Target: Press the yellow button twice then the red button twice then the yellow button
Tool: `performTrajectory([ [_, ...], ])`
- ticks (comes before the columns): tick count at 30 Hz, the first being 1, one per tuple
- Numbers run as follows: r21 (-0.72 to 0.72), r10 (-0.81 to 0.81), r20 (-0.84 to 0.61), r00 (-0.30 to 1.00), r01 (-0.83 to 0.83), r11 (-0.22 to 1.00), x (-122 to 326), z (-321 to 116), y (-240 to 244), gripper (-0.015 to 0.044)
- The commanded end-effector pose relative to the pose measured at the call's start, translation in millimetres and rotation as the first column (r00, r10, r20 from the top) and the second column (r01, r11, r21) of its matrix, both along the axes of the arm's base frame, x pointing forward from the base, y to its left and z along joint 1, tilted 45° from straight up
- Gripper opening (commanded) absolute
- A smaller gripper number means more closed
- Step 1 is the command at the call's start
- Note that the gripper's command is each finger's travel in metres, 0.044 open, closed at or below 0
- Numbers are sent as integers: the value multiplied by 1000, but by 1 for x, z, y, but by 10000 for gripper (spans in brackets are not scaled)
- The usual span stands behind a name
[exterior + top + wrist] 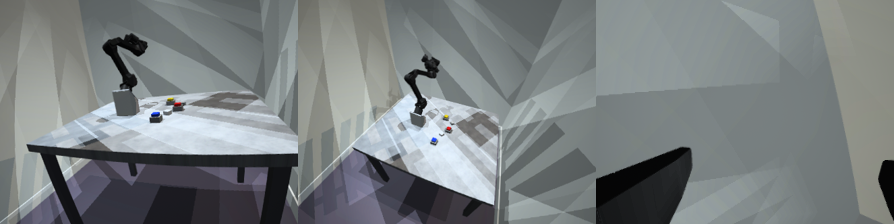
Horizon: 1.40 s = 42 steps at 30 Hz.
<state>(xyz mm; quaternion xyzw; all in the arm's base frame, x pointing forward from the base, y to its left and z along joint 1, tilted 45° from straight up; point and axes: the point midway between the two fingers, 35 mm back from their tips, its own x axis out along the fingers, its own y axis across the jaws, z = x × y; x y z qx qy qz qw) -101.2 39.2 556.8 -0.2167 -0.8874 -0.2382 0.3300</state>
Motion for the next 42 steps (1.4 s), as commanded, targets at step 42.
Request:
performTrajectory([
  [42,542,-239,515,-823,97,834,358,-382,59,400],
])
